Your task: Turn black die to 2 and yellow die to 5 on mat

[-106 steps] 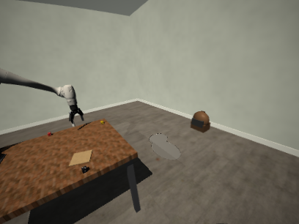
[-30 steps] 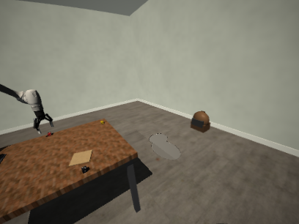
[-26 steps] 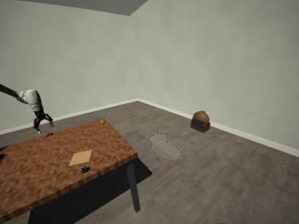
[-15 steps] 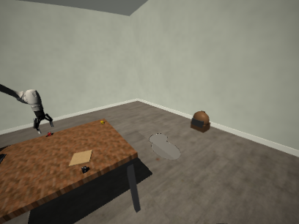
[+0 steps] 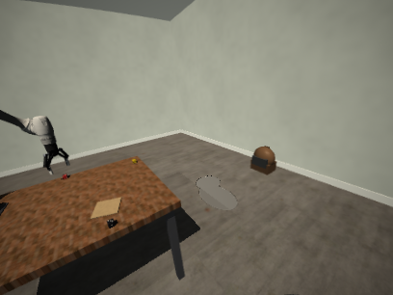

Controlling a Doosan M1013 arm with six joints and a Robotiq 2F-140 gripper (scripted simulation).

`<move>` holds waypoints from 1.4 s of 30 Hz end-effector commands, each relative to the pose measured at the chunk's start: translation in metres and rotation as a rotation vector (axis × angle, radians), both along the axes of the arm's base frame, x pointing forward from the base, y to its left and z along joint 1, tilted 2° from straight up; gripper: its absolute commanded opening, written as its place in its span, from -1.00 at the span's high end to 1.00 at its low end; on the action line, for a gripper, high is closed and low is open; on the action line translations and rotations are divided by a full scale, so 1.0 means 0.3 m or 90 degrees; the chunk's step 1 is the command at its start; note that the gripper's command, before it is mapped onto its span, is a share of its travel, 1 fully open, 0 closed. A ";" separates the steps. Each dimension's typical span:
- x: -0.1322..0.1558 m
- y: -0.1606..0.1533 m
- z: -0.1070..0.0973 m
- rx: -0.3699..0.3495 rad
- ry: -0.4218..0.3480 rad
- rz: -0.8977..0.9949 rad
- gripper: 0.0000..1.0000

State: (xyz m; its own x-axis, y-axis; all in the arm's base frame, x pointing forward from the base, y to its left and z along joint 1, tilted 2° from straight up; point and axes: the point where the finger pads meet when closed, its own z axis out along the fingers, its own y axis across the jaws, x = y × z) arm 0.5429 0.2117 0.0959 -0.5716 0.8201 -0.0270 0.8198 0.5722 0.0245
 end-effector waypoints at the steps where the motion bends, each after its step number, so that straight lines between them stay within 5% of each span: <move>1: -0.002 0.000 0.044 0.000 0.000 0.000 -1.00; 11: -0.008 0.002 0.223 0.000 0.000 0.000 -1.00; 27: 0.011 -0.014 0.236 0.001 0.000 -0.015 -1.00; 33: 0.116 -0.113 0.248 0.003 0.000 -0.098 -1.00; 42: 0.373 -0.440 0.275 0.011 0.000 -0.328 -1.00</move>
